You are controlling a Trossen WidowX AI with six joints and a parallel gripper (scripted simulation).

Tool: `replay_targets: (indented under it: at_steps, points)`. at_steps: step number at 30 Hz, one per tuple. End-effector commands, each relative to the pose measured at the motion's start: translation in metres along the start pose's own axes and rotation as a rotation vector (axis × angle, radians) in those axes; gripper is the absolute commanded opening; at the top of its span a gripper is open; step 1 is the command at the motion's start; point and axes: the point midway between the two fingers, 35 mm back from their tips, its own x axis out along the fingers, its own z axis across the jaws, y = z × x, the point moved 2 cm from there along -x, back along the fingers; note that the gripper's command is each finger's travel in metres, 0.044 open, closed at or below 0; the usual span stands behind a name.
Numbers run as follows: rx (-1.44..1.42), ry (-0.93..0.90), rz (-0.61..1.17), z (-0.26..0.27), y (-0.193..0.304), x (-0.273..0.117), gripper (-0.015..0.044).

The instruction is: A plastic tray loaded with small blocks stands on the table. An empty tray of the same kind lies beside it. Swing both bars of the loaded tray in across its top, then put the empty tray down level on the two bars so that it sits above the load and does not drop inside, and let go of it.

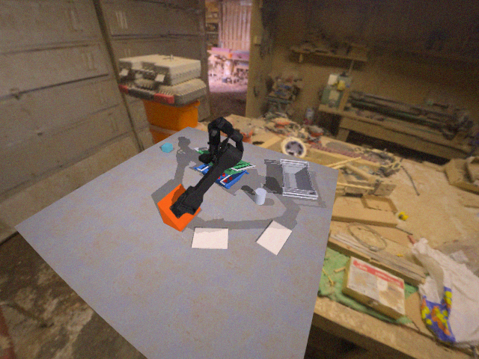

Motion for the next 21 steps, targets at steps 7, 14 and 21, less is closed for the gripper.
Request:
replay_targets:
  at_steps: [7,14,21]
  points:
    - [0.0,0.012,0.001,-0.006,0.003,0.009,0.0]
    - [0.0,0.012,0.001,-0.007,0.003,0.01,0.0]
    - [0.001,0.012,0.001,-0.01,0.005,0.016,0.0]
